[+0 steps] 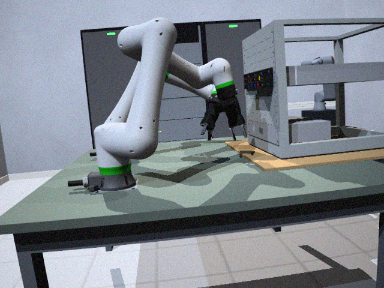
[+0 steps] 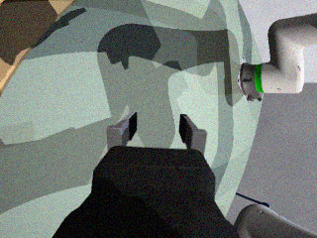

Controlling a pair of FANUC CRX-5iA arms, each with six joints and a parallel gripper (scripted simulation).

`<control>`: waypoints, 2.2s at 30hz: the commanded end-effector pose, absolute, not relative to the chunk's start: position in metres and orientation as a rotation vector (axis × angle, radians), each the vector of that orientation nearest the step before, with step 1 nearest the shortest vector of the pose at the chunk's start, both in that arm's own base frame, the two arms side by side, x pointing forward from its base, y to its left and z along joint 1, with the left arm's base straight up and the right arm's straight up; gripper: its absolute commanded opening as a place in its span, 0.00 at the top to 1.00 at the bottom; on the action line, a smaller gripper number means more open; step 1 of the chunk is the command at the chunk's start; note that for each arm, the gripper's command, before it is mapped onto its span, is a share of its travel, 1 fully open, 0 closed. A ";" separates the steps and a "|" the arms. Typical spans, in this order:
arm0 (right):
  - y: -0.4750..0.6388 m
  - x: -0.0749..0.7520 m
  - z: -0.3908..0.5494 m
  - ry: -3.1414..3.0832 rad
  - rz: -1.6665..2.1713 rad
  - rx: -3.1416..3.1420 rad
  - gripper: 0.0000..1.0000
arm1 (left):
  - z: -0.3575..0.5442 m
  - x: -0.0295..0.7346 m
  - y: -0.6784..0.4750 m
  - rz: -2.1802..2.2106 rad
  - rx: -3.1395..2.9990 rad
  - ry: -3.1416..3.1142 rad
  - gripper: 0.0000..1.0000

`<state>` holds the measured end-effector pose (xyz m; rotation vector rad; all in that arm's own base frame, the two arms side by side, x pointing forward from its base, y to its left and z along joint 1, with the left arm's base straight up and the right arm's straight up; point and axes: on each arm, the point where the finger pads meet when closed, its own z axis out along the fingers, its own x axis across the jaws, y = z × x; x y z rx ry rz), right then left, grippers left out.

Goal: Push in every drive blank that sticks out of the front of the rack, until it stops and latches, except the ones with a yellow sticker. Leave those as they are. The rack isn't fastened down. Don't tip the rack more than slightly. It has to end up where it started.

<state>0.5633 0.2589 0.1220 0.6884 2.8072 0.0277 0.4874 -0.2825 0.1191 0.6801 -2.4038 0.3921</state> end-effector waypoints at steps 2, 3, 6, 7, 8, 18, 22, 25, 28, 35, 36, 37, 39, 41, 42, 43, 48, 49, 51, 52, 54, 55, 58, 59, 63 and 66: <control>0.259 0.564 0.123 2.805 0.030 0.688 0.00 | 0.120 0.488 -0.283 0.394 0.680 -2.405 0.00; 0.259 0.564 0.123 2.805 0.030 0.688 0.00 | 0.120 0.488 -0.283 0.394 0.680 -2.405 0.00; 0.259 0.564 0.123 2.805 0.030 0.688 0.00 | 0.120 0.488 -0.283 0.394 0.680 -2.405 0.00; 0.259 0.564 0.123 2.805 0.030 0.688 0.00 | 0.120 0.488 -0.283 0.394 0.680 -2.405 0.00; 0.259 0.564 0.123 2.805 0.030 0.688 0.00 | 0.120 0.488 -0.283 0.394 0.680 -2.405 0.00; 0.259 0.564 0.123 2.805 0.030 0.688 0.00 | 0.120 0.488 -0.283 0.394 0.680 -2.405 0.00; 0.256 0.565 0.124 2.803 0.029 0.697 0.00 | 0.120 0.488 -0.283 0.394 0.680 -2.405 0.00; 0.248 0.568 0.125 2.798 0.027 0.724 0.00 | 0.120 0.488 -0.283 0.394 0.680 -2.405 0.00; 0.232 0.573 0.127 2.787 0.022 0.776 0.00 | 0.120 0.488 -0.283 0.394 0.680 -2.405 0.00; 0.184 0.585 0.134 2.748 0.009 0.929 0.00 | 0.120 0.488 -0.283 0.394 0.680 -2.405 0.00; 0.171 0.587 0.135 2.737 0.006 0.970 0.00 | 0.120 0.488 -0.283 0.394 0.680 -2.405 0.00; 0.156 0.590 0.137 2.723 0.002 1.015 0.00 | 0.120 0.488 -0.283 0.394 0.680 -2.405 0.00; 0.124 0.594 0.142 2.690 -0.005 1.114 0.00 | 0.120 0.488 -0.283 0.394 0.680 -2.405 0.00; 0.087 0.597 0.146 2.649 -0.014 1.226 0.00 | 0.120 0.488 -0.283 0.394 0.680 -2.405 0.00; 0.067 0.597 0.149 2.625 -0.018 1.286 0.00 | 0.120 0.488 -0.283 0.394 0.680 -2.405 0.00; 0.053 0.597 0.151 2.598 -0.022 1.349 0.00 | 0.120 0.488 -0.283 0.394 0.680 -2.405 0.00; -0.024 0.589 0.161 2.469 -0.039 1.606 0.00 | 0.120 0.488 -0.283 0.394 0.680 -2.405 0.00; -0.039 0.586 0.163 2.444 -0.041 1.649 0.00 | 0.120 0.488 -0.283 0.394 0.680 -2.405 0.00; -0.039 0.586 0.163 2.444 -0.041 1.649 0.00 | 0.120 0.488 -0.283 0.394 0.680 -2.405 0.00; -0.079 0.580 0.169 2.400 -0.045 1.721 0.00 | 0.120 0.488 -0.283 0.394 0.680 -2.405 0.00; -0.103 0.571 0.173 2.326 -0.051 1.835 0.00 | 0.120 0.488 -0.283 0.394 0.680 -2.406 0.00; -0.117 0.566 0.175 2.298 -0.053 1.876 0.00 | 0.120 0.488 -0.283 0.394 0.680 -2.406 0.00; -0.161 0.550 0.181 2.204 -0.058 2.001 0.00 | 0.121 0.488 -0.283 0.394 0.680 -2.411 0.00; -0.175 0.544 0.184 2.172 -0.060 2.040 0.00 | 0.121 0.488 -0.283 0.394 0.680 -2.413 0.00; -0.228 0.516 0.192 2.034 -0.065 2.198 0.00 | 0.123 0.488 -0.285 0.393 0.679 -2.431 0.00; -0.266 0.491 0.199 1.923 -0.068 2.310 0.00 | 0.126 0.489 -0.286 0.393 0.679 -2.454 0.00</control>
